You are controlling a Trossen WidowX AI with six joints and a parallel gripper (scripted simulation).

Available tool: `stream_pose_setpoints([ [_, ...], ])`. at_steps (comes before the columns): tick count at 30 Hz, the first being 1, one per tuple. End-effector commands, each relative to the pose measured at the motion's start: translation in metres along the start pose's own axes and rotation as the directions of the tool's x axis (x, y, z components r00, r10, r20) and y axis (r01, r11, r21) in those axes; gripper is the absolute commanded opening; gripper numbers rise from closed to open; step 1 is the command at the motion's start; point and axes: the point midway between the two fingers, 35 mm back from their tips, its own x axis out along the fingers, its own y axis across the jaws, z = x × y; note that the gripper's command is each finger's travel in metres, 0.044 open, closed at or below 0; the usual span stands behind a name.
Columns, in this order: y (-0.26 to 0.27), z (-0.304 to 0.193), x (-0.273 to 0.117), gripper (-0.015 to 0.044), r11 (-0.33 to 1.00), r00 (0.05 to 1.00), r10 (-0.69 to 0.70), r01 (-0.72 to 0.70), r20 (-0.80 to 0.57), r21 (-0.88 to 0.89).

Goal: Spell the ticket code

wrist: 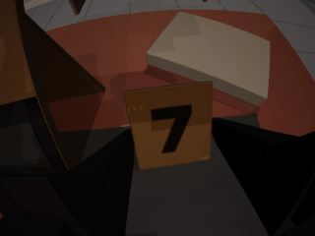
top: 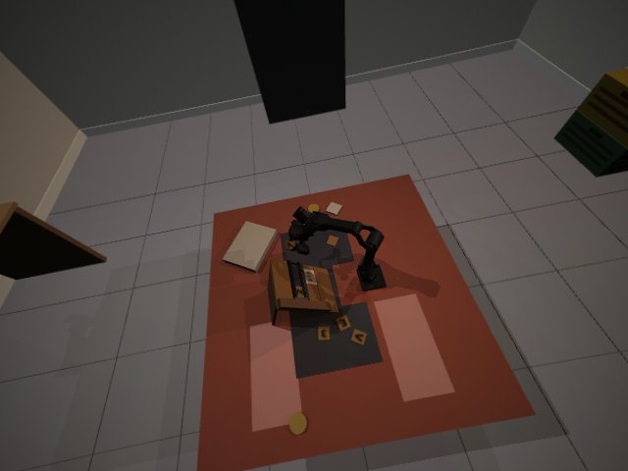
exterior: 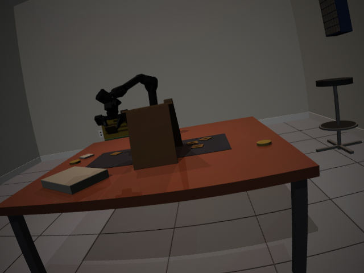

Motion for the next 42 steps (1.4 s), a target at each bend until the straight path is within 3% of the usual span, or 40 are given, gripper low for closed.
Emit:
stream_pose_setpoints([
  [1,0.0,0.0024,-0.0006,0.0,1.0,1.0,0.002,-0.002,0.008,-0.008],
  [42,0.0,0.0024,-0.0006,0.0,1.0,1.0,0.002,-0.002,0.008,-0.008],
])
